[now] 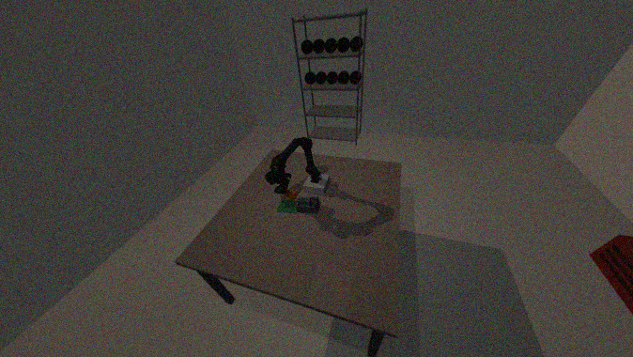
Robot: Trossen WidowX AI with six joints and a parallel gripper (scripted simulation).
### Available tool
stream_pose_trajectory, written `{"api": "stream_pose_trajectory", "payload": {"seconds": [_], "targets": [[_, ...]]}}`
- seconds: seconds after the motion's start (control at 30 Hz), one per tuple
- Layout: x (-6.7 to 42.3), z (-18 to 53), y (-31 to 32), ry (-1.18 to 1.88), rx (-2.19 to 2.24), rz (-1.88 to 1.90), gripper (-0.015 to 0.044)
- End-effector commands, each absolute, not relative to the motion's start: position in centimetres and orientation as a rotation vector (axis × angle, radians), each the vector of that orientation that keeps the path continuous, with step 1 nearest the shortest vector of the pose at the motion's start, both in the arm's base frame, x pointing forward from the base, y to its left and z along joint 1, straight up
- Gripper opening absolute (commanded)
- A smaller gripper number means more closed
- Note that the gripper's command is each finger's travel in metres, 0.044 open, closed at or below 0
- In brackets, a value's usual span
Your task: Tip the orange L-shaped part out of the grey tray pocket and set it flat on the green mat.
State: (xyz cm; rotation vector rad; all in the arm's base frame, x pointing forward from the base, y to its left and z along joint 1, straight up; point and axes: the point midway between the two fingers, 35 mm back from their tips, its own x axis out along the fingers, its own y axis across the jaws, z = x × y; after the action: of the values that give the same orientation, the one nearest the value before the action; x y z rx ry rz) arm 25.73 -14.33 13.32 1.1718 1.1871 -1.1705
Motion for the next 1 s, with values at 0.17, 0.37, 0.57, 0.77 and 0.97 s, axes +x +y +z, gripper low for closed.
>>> {"api": "stream_pose_trajectory", "payload": {"seconds": [0.17,0.37,0.57,0.77,0.97], "targets": [[25.6,13.2,-17.4,1.195,1.169,-1.17,0.0],[25.6,12.8,-17.4,1.195,1.169,-1.17,0.0],[25.7,11.9,-17.4,1.195,1.169,-1.17,0.0],[25.7,11.0,-17.4,1.195,1.169,-1.17,0.0],[25.7,10.0,-17.4,1.195,1.169,-1.17,0.0]]}}
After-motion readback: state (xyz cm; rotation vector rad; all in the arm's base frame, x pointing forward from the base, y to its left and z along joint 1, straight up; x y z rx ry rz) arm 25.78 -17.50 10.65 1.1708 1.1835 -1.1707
